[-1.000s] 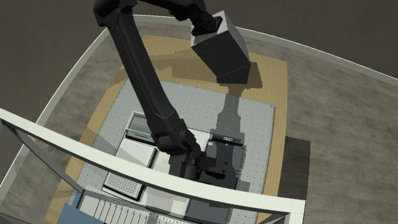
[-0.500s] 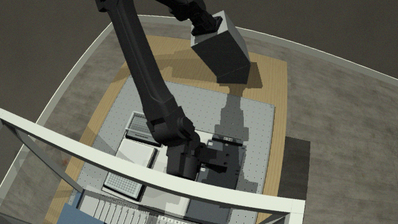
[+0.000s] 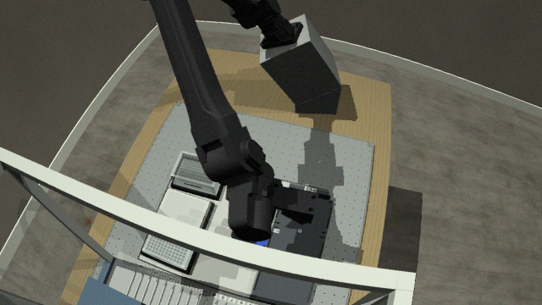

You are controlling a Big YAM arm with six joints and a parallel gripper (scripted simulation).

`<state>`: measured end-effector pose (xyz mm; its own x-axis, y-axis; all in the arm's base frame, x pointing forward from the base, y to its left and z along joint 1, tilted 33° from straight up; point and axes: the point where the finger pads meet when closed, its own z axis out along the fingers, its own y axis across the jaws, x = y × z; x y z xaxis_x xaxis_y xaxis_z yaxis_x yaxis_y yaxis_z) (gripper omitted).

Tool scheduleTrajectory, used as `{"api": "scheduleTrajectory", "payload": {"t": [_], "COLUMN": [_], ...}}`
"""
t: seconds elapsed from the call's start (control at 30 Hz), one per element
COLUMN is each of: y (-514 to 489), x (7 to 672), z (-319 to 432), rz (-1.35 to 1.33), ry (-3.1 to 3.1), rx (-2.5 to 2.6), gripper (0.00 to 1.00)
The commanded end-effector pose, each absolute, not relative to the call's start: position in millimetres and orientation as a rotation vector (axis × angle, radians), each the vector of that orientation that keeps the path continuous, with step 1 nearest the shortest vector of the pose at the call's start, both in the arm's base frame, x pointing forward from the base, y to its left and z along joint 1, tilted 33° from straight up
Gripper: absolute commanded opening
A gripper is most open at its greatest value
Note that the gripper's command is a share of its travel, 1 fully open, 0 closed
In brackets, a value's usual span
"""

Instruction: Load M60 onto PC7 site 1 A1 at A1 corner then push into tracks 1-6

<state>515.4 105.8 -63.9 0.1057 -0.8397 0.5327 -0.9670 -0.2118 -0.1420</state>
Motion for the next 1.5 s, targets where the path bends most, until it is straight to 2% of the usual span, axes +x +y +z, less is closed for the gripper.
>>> {"api": "scheduleTrajectory", "payload": {"t": [0.0, 1.07, 1.47], "y": [129, 285, 274], "x": [516, 498, 502], "z": [-36, -137, -131], "rz": [0.797, 0.779, 0.782], "ry": [-1.825, -1.824, -1.838], "rx": [2.158, 2.164, 2.155], "gripper": [1.0, 1.0, 1.0]}}
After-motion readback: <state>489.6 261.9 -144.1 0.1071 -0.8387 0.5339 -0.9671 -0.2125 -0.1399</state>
